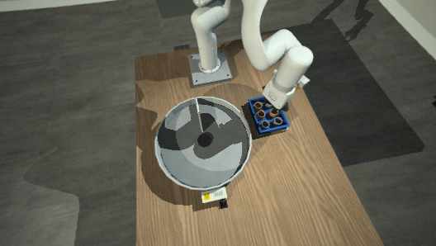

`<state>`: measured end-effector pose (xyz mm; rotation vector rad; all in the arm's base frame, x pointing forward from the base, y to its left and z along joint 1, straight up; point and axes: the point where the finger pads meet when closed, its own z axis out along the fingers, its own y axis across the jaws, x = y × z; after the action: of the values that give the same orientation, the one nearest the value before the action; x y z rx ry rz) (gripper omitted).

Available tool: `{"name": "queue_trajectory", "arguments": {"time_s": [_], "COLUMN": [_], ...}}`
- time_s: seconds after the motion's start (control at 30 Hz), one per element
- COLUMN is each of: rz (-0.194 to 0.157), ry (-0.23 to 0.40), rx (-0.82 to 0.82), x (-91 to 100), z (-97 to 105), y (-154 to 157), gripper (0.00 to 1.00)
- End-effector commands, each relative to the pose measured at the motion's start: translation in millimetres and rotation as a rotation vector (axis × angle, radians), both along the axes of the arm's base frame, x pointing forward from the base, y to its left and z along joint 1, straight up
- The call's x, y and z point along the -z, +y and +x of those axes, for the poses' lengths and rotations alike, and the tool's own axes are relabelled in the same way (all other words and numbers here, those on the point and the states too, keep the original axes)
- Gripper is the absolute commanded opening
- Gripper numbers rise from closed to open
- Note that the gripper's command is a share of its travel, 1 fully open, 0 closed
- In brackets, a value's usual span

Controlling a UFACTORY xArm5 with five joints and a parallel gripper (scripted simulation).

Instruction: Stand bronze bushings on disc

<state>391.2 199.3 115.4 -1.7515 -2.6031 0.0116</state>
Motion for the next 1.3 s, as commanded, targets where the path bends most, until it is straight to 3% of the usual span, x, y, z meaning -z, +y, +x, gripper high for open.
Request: {"name": "queue_trajectory", "arguments": {"time_s": [0.0, 0.5, 0.57, 1.07, 1.27], "rz": [0.003, 0.006, 0.006, 0.009, 0.01], "ry": [-0.003, 0.0, 0.0, 0.003, 0.003], "rx": [-0.123, -0.748, -0.748, -1.307, -1.432], "x": [-1.4, -1.5, -1.5, -1.5, -1.5], "z": [0.6, -2.7, -2.7, -5.6, -6.2], "y": [-0.1, -3.8, -3.8, -7.2, -7.9], "gripper": [0.48, 0.48, 0.48, 0.48, 0.48]}}
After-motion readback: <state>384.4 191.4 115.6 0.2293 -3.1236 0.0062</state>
